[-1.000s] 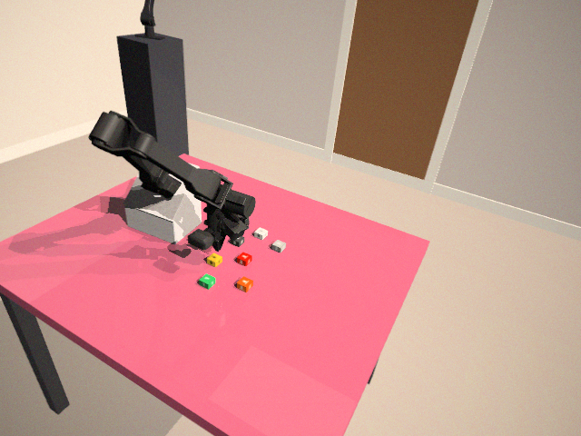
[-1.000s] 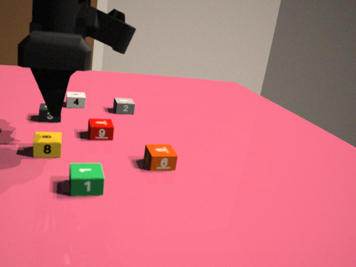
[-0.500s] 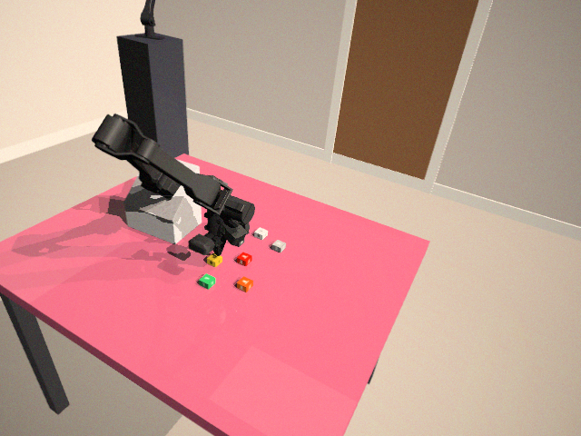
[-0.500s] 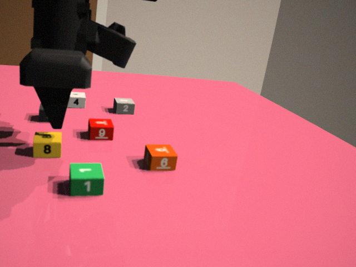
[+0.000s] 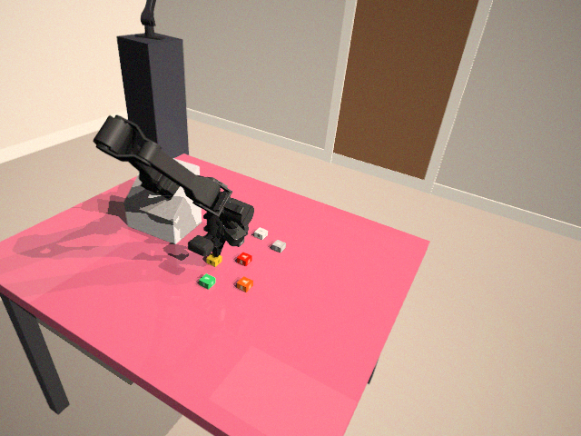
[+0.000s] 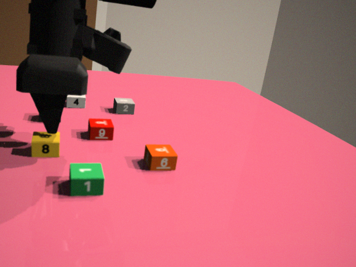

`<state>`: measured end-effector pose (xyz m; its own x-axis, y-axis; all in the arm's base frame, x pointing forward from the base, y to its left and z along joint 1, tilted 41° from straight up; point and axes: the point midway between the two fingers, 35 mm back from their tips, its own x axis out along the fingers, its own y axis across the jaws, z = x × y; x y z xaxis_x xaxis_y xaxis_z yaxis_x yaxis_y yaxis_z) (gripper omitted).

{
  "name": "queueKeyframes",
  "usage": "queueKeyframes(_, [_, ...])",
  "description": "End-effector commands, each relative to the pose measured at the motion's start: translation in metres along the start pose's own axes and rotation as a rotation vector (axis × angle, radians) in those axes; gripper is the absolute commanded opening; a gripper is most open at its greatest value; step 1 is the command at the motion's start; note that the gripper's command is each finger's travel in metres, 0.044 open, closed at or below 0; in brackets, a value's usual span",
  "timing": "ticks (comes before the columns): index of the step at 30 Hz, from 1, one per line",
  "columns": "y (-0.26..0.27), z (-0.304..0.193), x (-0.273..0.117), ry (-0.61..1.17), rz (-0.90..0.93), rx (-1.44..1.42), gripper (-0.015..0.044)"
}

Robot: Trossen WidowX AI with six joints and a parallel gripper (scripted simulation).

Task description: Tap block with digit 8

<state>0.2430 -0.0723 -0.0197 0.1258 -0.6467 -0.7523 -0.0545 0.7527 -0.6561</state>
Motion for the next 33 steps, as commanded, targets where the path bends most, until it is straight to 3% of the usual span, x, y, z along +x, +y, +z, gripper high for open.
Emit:
queueKeyframes(1, [0.0,0.002,-0.022,-0.011,-0.001,0.006,0.002])
queueKeyframes(5, [0.0,0.002,-0.022,-0.011,-0.001,0.006,0.002])
queueKeyframes(8, [0.02,0.016,-0.03,-0.018,0.021,0.004,0.0099])
queueKeyframes(13, [0.096,0.045,-0.059,-0.02,0.065,-0.003,0.023])
queueKeyframes(20, [0.194,0.04,-0.092,-0.011,0.059,-0.002,0.04])
queueKeyframes(25, [0.254,0.015,-0.107,-0.013,0.022,0.009,0.04])
queueKeyframes(33, [0.256,0.014,-0.108,-0.014,0.021,0.01,0.04])
